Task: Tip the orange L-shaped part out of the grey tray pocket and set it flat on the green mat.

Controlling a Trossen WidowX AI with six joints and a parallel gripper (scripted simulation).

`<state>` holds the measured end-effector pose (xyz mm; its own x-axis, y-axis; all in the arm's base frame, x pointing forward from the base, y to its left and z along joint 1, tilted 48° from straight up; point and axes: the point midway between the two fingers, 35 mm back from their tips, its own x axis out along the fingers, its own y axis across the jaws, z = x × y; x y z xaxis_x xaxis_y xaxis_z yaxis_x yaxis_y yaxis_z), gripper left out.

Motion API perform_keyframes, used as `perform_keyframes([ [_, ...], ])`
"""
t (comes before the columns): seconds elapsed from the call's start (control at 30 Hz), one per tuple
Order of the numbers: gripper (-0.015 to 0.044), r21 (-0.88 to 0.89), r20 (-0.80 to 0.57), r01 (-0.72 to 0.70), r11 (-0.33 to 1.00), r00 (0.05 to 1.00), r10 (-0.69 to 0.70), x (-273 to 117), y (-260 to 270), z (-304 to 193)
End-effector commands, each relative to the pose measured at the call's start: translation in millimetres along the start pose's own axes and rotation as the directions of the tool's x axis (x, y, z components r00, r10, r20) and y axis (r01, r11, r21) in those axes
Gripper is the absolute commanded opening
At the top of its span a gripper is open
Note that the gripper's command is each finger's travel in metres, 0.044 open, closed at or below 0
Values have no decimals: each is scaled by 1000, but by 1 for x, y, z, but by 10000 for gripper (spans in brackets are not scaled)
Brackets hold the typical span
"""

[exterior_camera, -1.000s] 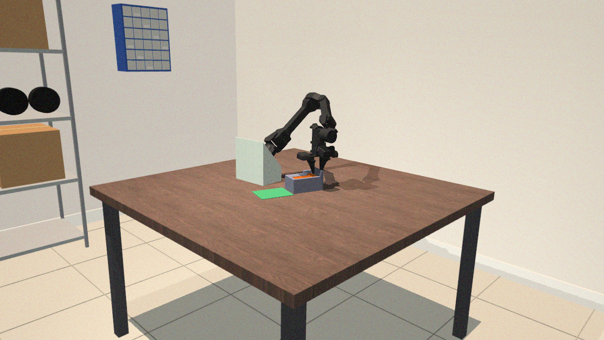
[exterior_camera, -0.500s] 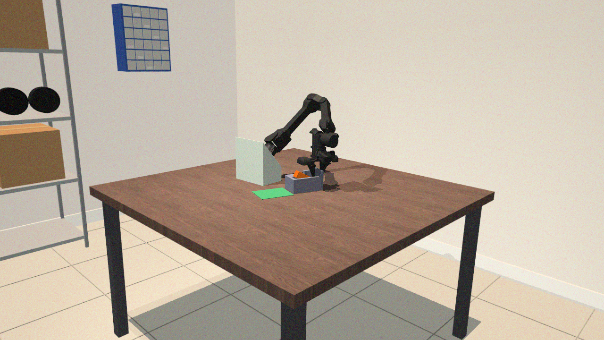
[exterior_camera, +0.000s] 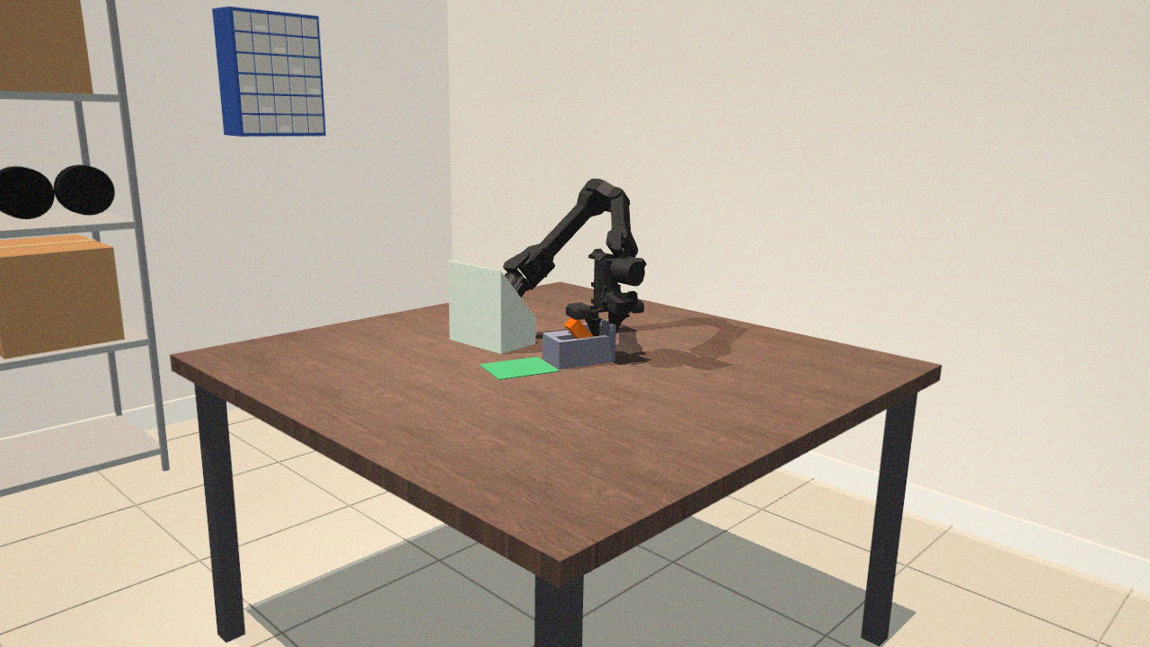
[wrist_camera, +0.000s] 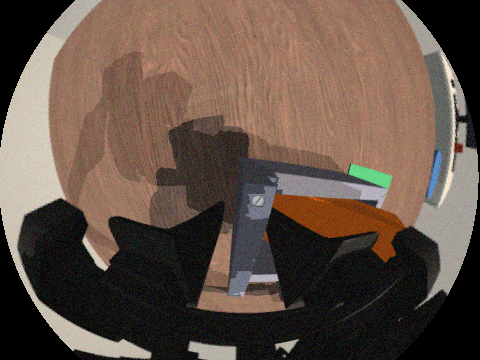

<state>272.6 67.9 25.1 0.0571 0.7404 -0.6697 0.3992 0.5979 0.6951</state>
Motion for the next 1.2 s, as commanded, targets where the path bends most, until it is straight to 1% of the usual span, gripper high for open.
perform_keyframes([
  [0.0, 180, 0, 0, 0, 1000, 1000, 0, 0, 0, 0],
  [0.57, 180, 5, -1, 4, 1000, 1000, -4, -15, 10, 1],
  [0.63, 180, 6, 1, 8, 1000, 1000, -8, -26, 9, 3],
  [0.7, 180, 7, 4, 12, 1000, 1000, -12, -45, 6, 5],
  [0.83, 180, 7, 1, 10, 1000, 1000, -10, -98, -1, 3],
  [0.87, 180, 7, -1, 8, 1000, 1000, -8, -106, -1, 1],
  [1.17, 180, 6, -1, 7, 1000, 1000, -7, -109, -2, 1],
])
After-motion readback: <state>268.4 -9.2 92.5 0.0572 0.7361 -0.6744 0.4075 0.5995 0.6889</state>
